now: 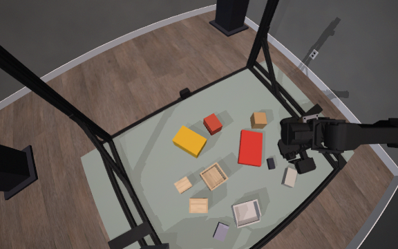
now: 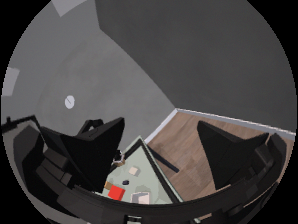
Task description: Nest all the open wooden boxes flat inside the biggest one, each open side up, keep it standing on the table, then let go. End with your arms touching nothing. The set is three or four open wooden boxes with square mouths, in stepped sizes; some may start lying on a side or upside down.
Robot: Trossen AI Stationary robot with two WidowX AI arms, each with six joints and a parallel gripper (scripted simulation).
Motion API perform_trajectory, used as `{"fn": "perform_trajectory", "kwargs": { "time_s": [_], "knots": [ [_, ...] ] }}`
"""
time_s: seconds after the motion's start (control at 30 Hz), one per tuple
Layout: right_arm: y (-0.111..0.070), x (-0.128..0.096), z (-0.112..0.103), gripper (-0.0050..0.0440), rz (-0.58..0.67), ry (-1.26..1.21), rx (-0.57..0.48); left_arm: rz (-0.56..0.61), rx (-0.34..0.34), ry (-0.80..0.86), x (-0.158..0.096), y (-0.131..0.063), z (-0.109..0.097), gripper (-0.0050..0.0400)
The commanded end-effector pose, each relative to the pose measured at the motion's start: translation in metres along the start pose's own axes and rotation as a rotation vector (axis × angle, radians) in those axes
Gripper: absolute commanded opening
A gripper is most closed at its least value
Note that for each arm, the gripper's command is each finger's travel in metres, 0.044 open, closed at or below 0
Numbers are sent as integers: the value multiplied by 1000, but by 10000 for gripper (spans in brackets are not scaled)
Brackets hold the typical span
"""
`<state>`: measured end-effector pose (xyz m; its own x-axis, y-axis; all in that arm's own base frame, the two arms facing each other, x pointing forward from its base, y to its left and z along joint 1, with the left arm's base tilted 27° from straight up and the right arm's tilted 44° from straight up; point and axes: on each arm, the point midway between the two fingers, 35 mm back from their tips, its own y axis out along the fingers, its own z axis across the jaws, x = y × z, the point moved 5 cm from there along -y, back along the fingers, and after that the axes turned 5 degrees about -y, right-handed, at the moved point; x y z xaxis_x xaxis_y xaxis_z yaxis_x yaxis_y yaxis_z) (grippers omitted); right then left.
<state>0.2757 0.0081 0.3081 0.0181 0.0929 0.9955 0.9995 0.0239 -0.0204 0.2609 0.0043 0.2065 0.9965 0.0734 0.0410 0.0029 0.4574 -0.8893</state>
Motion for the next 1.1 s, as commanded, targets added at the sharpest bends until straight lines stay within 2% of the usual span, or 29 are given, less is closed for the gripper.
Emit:
{"fn": "perform_trajectory", "kwargs": {
  "time_s": [0.0,0.13,0.3,0.4,0.47,0.53,0.7,0.9,0.97,1.03,1.07],
  "knots": [
    [10,-11,8,400,66,-14,24,2,0,-1,1,1,0,400],
    [26,-35,28,400,199,-44,80,1,-3,1,1,1,-1,400],
    [45,-79,66,400,425,-122,180,-1,-10,5,1,2,-3,400],
    [50,-113,94,400,583,-199,254,-2,-15,8,0,3,-4,400],
    [50,-113,94,400,583,-199,254,-2,-15,8,0,3,-4,400],
    [50,-136,113,400,693,-267,302,-2,-16,9,0,3,-4,400],
    [38,-196,154,400,966,-494,420,-1,-11,6,1,3,-3,400],
    [4,-260,191,400,1257,-829,556,0,-6,3,1,2,-2,400],
    [-9,-277,199,400,1338,-945,596,1,-4,2,1,2,-2,400],
    [-9,-277,199,400,1338,-945,596,1,-4,2,1,2,-2,400],
    [-16,-286,202,400,1375,-1003,614,1,-4,1,1,1,-1,400]
  ]
}}
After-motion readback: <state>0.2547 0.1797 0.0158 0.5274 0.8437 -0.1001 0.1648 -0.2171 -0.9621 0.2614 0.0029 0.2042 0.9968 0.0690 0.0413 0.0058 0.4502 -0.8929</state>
